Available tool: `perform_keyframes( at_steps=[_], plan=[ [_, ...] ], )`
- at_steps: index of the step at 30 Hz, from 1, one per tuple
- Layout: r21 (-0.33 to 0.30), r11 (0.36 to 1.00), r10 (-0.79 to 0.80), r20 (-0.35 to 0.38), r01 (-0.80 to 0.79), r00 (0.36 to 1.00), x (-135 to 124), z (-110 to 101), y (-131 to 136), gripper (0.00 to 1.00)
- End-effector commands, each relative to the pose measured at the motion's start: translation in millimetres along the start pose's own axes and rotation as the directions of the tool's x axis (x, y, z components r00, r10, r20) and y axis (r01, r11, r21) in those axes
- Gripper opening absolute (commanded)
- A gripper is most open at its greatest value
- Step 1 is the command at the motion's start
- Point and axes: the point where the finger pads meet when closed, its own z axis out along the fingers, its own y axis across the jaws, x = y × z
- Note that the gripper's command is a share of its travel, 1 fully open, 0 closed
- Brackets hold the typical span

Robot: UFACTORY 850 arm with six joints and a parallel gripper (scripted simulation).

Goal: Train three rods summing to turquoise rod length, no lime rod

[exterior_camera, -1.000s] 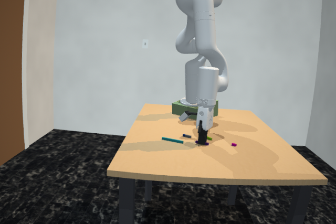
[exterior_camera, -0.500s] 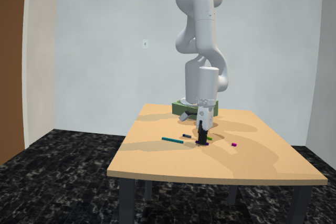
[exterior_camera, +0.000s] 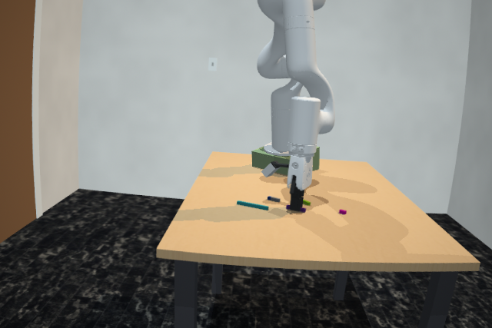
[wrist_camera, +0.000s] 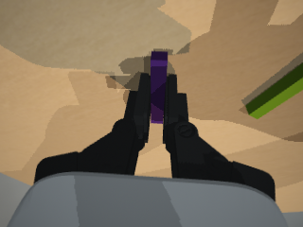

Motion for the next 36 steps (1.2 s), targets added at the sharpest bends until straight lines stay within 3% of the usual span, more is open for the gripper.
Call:
perform_keyframes(
  at_steps=[1, 5, 7, 13, 16, 28, 36],
  plan=[
    [0.001, 1.000, 0.000, 0.001, 0.000, 1.000, -0.5, -12.7, -1.0, 0.04],
    [0.001, 1.000, 0.000, 0.001, 0.000, 1.000, -0.5, -37.0, -1.0, 0.04],
    [0.001, 1.000, 0.000, 0.001, 0.000, 1.000, -0.5, -37.0, -1.0, 0.04],
    [0.001, 1.000, 0.000, 0.001, 0.000, 1.000, -0.4, -82.4, -0.9, 0.04],
    [0.001, 1.000, 0.000, 0.001, 0.000, 1.000, -0.4, -95.6, -0.9, 0.04],
    [0.001, 1.000, 0.002, 0.001, -0.002, 1.000, 0.1, -98.1, -0.3, 0.04],
    [-0.007, 0.993, 0.119, 0.007, -0.119, 0.993, 39.1, -99.5, 48.6, 0.04]
  ],
)
